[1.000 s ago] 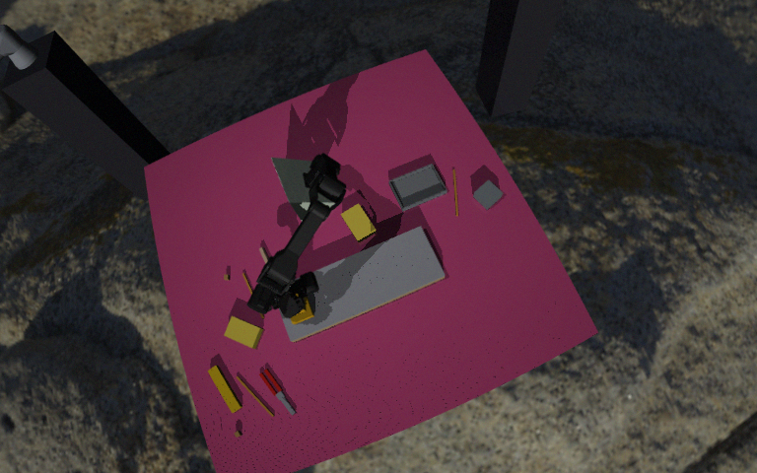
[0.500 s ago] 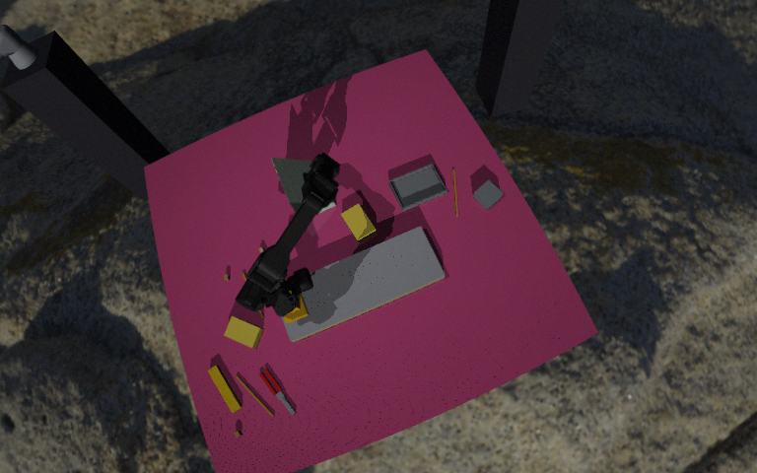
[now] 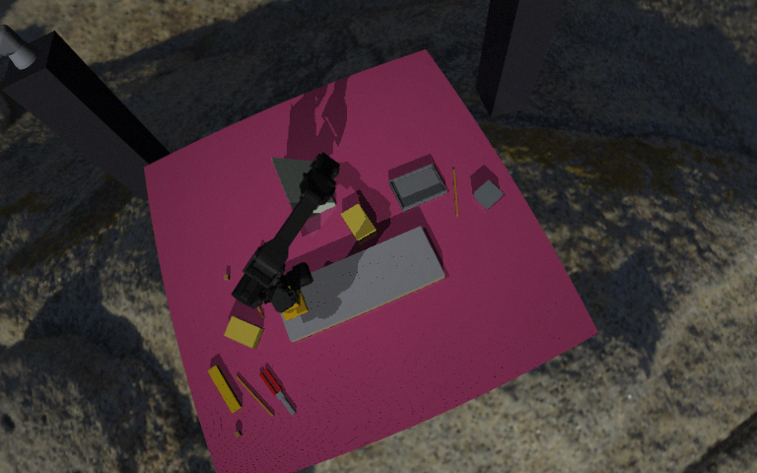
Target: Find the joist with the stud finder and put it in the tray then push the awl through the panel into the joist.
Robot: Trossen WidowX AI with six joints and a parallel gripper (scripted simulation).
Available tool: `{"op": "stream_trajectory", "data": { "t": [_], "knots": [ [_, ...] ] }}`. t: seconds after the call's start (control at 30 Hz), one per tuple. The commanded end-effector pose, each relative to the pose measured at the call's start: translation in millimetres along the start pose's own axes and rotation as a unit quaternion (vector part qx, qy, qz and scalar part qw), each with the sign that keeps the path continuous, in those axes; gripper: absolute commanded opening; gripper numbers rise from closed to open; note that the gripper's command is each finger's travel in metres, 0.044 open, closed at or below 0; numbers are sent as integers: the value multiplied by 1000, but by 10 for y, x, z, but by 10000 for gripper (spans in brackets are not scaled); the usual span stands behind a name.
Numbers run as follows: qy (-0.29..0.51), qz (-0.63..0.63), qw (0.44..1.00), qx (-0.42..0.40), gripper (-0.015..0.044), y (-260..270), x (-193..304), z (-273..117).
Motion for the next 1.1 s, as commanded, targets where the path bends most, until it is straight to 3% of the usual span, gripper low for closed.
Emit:
{"op": "stream_trajectory", "data": {
  "t": [0.0, 0.53, 1.07],
  "knots": [
    [-1, -35, 999, 0, 0, 277, -126, -56],
    [4, -165, 986, -16, 0, 1431, -378, -85],
    [6, -293, 955, -42, 0, 2569, -293, -73]
  ]
}}
Point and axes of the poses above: the point midway between the two fingers, 35 mm back from their tips, its own z axis out along the fingers, its own y axis across the jaws, x = y × z, the point moved 5 cm from there along -z, back along the fingers, and after that the axes turned 1 degree about -z, right-handed, at the moved point
